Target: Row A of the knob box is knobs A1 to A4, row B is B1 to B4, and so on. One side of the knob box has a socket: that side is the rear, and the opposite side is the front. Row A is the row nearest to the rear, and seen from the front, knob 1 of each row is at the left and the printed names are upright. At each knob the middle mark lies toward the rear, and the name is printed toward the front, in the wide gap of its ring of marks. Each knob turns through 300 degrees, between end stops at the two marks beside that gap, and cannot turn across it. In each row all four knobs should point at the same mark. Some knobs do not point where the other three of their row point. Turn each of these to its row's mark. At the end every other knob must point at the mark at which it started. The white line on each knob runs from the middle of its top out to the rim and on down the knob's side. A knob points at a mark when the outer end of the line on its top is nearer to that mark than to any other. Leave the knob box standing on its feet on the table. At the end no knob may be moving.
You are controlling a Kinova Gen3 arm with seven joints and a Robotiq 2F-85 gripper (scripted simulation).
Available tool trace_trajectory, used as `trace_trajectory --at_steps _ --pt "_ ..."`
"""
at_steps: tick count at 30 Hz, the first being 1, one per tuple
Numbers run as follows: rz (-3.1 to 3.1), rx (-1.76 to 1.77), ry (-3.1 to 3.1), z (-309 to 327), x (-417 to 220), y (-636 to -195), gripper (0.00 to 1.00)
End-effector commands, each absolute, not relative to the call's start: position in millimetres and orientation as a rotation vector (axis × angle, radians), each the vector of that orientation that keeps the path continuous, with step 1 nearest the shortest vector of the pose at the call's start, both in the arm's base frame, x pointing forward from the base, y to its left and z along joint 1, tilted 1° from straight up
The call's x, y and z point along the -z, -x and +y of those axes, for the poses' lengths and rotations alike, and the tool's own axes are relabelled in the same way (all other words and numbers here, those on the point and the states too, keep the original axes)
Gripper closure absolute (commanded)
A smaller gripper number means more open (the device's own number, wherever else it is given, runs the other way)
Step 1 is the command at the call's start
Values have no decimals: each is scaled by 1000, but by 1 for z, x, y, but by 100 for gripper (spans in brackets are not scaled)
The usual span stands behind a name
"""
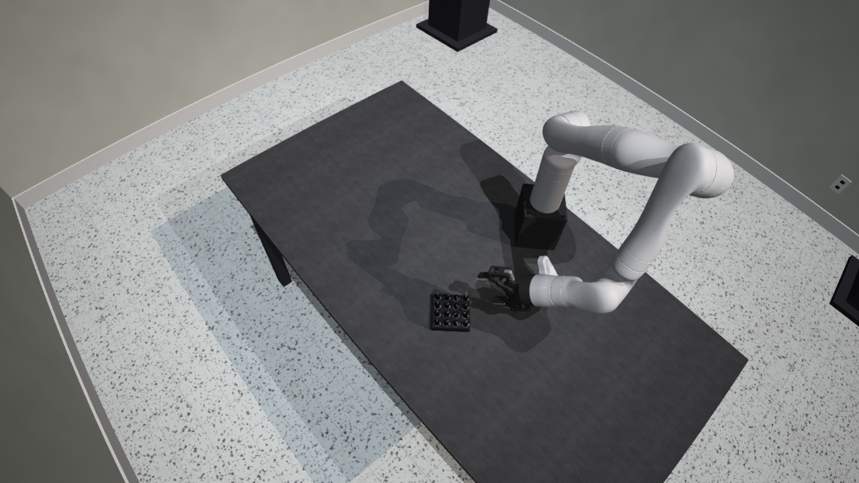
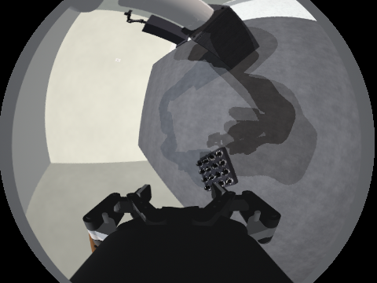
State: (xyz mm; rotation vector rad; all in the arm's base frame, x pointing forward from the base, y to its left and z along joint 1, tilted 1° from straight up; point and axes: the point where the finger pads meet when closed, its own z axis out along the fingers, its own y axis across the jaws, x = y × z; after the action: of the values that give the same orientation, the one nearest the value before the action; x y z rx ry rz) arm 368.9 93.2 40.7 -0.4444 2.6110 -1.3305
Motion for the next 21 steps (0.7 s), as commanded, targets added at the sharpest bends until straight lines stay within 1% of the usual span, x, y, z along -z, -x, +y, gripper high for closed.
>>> trace_trajectory --at_steps 1,21 --pt "2618 1324 428 91 -42 -371 0" --pt "2693 1294 394 85 -44 -371 0"
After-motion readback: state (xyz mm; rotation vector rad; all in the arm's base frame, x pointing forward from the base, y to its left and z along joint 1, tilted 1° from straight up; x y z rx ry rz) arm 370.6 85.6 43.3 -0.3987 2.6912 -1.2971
